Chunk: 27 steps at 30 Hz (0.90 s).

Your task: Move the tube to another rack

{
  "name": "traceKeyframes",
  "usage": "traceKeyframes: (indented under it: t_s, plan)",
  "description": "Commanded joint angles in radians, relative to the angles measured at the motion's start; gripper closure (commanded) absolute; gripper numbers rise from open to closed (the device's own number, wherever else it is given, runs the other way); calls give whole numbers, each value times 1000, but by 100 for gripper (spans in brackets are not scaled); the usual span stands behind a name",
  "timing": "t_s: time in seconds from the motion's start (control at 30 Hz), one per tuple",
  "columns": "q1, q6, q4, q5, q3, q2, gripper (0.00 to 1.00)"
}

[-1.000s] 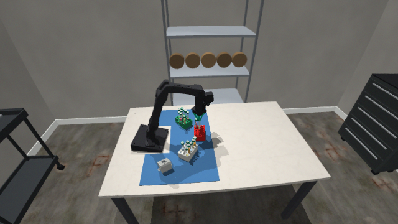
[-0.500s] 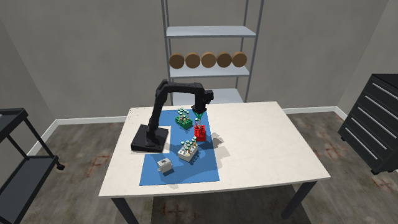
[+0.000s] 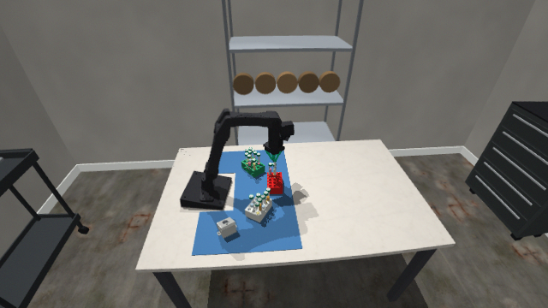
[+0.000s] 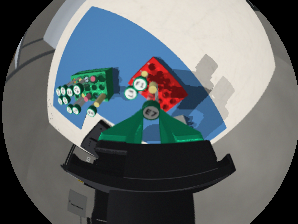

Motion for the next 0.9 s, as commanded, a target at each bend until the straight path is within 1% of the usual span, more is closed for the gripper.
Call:
traceKeyframes:
  t_s: [0.0,0.1,0.4,0.6,0.67,0.87]
  plan:
    - [2,1,-19,0,22,-7,100]
    - [2,1,-23,0,26,-7,100]
    - [3,2,-62,0,71,0,100]
    - [9,8,-49,1,16,-43,100]
    - [9,8,-49,1,16,-43,100]
    - [15,14,-38,2,-37,-84,100]
